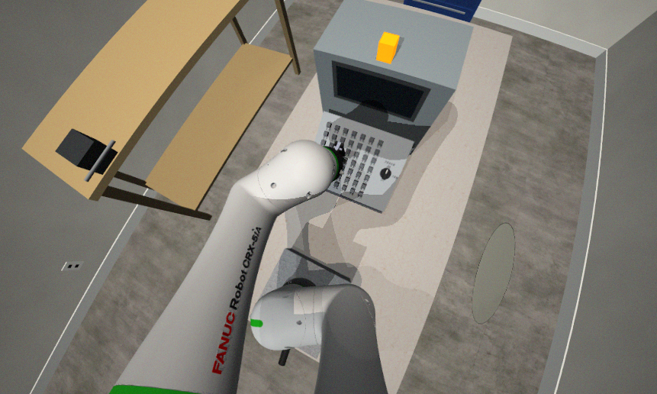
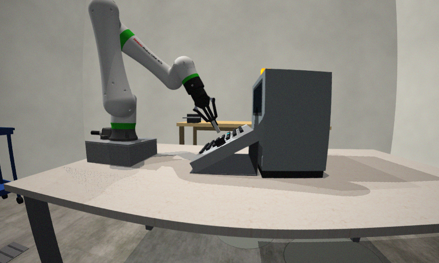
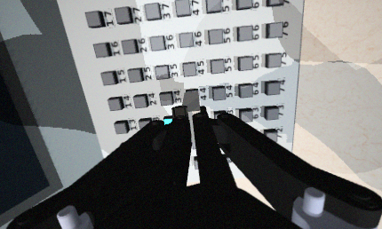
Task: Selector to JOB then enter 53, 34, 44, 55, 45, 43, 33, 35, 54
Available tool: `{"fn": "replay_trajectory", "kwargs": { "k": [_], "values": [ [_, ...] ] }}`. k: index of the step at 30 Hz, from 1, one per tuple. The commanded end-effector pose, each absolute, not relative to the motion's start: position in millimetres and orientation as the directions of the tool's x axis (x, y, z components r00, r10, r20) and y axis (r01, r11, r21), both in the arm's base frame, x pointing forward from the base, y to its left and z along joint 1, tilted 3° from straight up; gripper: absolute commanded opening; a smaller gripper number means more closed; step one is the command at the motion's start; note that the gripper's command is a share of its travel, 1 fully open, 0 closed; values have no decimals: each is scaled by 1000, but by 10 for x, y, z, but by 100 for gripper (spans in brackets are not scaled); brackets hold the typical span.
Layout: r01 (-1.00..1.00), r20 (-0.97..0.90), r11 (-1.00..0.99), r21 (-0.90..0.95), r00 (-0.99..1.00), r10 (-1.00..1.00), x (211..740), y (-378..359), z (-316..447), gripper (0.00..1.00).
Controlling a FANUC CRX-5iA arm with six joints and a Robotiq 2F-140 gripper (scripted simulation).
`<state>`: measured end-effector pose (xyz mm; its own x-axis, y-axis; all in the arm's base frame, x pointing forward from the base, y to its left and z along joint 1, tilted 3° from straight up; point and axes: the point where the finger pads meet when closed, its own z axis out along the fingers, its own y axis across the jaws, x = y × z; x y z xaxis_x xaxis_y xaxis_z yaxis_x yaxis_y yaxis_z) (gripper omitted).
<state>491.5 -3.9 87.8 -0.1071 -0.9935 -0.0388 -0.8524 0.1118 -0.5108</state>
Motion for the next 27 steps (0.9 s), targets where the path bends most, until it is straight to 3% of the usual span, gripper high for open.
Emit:
{"fn": "replay_trajectory", "kwargs": {
  "k": [1, 13, 27],
  "values": [
    [-852, -39, 112, -511, -107, -994, 4917, -38, 882, 0],
    [-857, 53, -68, -510, 47, -997, 4890, -220, 896, 0],
    [-730, 291, -538, -422, 453, -843, 4815, -726, 935, 0]
  ]
}}
